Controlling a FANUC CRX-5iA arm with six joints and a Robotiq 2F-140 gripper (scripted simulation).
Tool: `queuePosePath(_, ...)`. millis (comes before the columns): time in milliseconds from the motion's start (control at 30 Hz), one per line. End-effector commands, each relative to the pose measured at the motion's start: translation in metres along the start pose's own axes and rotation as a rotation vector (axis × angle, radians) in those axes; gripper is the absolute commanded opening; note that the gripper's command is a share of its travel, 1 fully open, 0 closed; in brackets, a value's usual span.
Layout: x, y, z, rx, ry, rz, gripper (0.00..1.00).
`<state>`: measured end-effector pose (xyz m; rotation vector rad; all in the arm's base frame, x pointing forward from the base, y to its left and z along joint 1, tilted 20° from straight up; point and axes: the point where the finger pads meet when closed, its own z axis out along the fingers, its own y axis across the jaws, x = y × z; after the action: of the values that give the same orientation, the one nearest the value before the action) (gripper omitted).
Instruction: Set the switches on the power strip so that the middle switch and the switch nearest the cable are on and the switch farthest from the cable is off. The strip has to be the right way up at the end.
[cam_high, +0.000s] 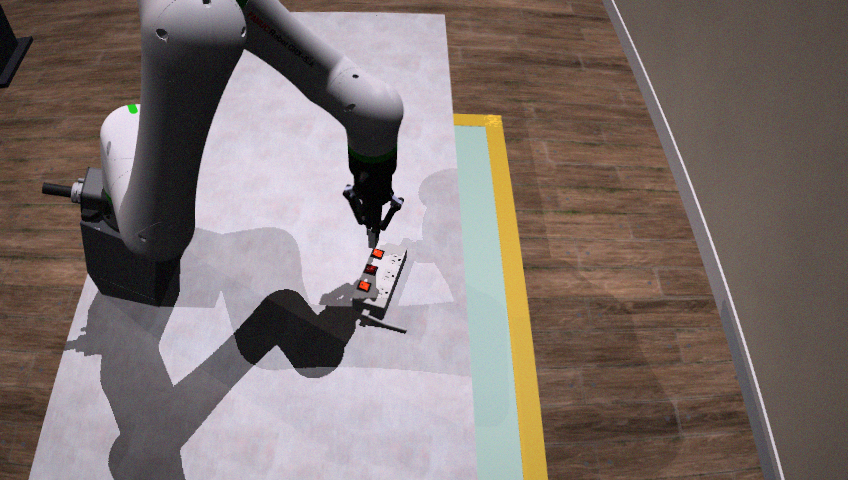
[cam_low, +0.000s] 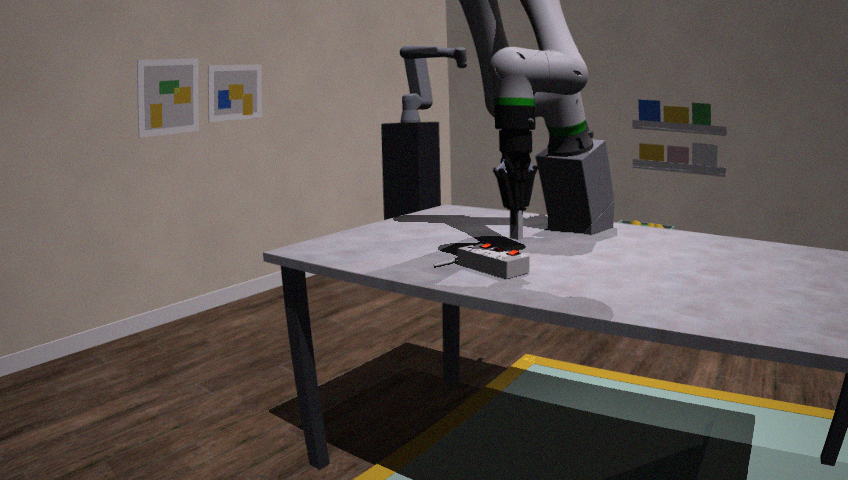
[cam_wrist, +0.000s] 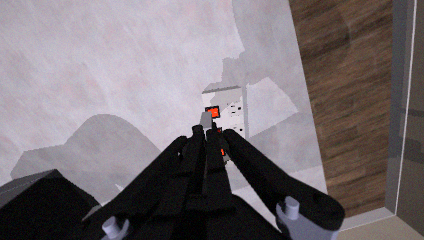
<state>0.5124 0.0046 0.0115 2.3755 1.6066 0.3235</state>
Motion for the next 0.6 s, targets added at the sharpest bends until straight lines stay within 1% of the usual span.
queuePosePath(0,0.000,0.000,0.003,0.000,0.000,0.000,0.00)
queuePosePath(367,0.000,0.001,0.016,0.000,0.000,0.000,0.00)
queuePosePath(567,0.000,0.001,0.019,0.000,0.000,0.000,0.00)
